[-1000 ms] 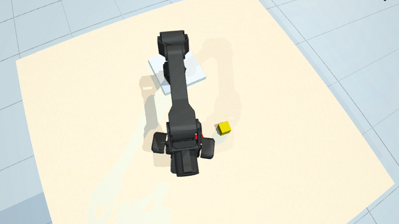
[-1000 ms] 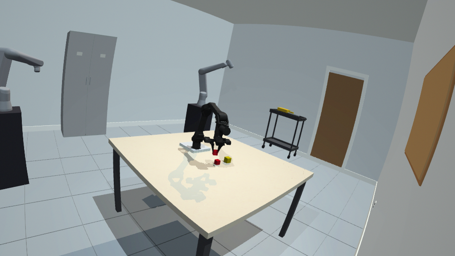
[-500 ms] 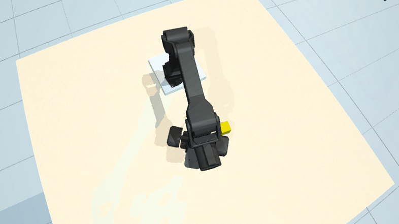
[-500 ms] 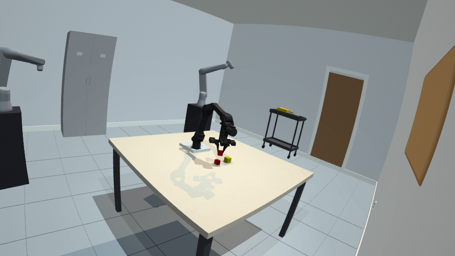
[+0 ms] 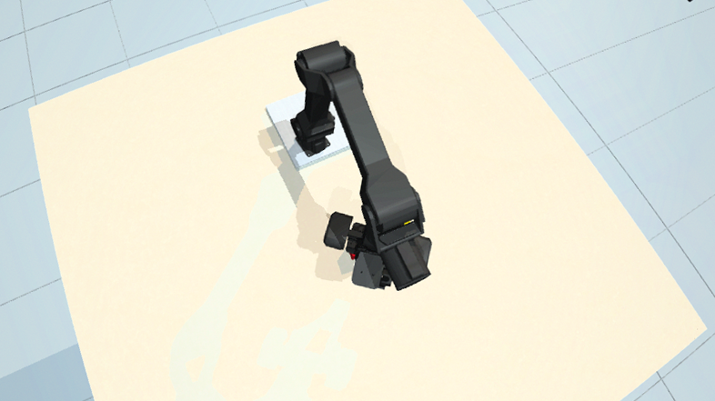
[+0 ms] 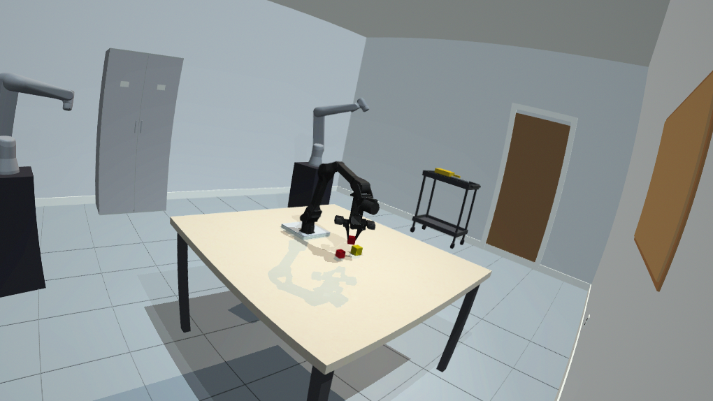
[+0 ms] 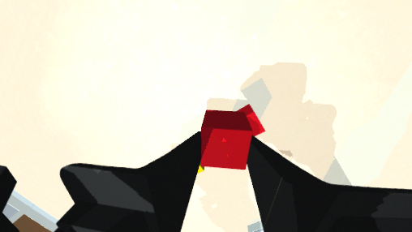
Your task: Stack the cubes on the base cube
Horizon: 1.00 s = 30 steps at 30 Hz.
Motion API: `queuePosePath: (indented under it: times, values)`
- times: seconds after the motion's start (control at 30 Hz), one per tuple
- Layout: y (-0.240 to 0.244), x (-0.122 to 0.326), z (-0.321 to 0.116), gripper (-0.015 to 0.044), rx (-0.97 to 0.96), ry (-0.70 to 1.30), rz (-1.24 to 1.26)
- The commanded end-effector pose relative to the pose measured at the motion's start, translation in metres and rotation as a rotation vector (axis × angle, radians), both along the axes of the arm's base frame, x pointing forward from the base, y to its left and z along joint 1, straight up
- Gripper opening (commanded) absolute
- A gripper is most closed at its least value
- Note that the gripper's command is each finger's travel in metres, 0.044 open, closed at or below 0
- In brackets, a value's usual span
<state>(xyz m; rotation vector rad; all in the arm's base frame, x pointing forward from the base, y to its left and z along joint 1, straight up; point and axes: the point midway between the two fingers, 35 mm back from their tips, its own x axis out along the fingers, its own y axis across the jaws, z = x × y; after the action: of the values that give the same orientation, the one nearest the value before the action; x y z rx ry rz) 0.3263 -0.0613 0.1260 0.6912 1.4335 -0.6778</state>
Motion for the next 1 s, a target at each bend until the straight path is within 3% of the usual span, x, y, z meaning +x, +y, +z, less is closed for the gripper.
queuePosePath:
  times: [0.0,0.97]
  values:
    - [0.011,-0.001,-0.003,0.0105,0.0,0.002,-0.027]
    - [0.088,-0.012,-0.019,0.0105,0.011,0.003,-0.18]
